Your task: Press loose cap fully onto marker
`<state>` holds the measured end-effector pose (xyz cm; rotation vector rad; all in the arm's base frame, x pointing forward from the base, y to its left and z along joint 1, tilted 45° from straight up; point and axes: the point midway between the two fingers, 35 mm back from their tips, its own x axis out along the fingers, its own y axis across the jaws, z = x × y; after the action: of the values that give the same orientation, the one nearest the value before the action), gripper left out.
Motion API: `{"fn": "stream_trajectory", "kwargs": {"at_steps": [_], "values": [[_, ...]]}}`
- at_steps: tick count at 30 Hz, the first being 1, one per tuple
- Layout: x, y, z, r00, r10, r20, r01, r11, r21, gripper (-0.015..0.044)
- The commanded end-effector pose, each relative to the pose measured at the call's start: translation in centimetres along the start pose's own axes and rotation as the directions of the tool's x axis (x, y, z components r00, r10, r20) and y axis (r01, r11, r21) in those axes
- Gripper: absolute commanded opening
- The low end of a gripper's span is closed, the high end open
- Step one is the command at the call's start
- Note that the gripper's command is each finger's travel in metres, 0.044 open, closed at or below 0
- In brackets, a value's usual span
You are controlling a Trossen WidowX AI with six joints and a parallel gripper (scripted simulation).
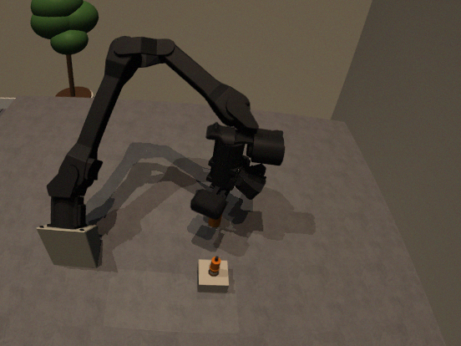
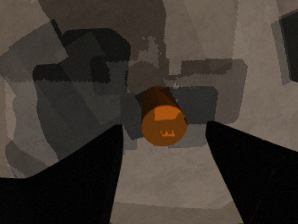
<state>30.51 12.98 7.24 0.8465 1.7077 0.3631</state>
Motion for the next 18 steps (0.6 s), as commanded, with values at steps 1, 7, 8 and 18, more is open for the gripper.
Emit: {"fn": "stream_trajectory", "kwargs": {"at_steps": [1, 7, 8, 18], "values": [[0.7, 0.0, -0.1, 1.000, 0.001, -0.004, -0.001, 1.000, 0.006, 0.0247], [1.7, 0.0, 0.0, 1.000, 0.001, -0.004, -0.001, 1.000, 0.006, 0.0247], [1.8, 0.0, 0.0, 1.000, 0.002, -0.005, -0.001, 1.000, 0.006, 0.0247], [3.4, 0.0, -0.1, 1.000, 0.003, -0.005, -0.003, 1.000, 0.006, 0.0247]]}}
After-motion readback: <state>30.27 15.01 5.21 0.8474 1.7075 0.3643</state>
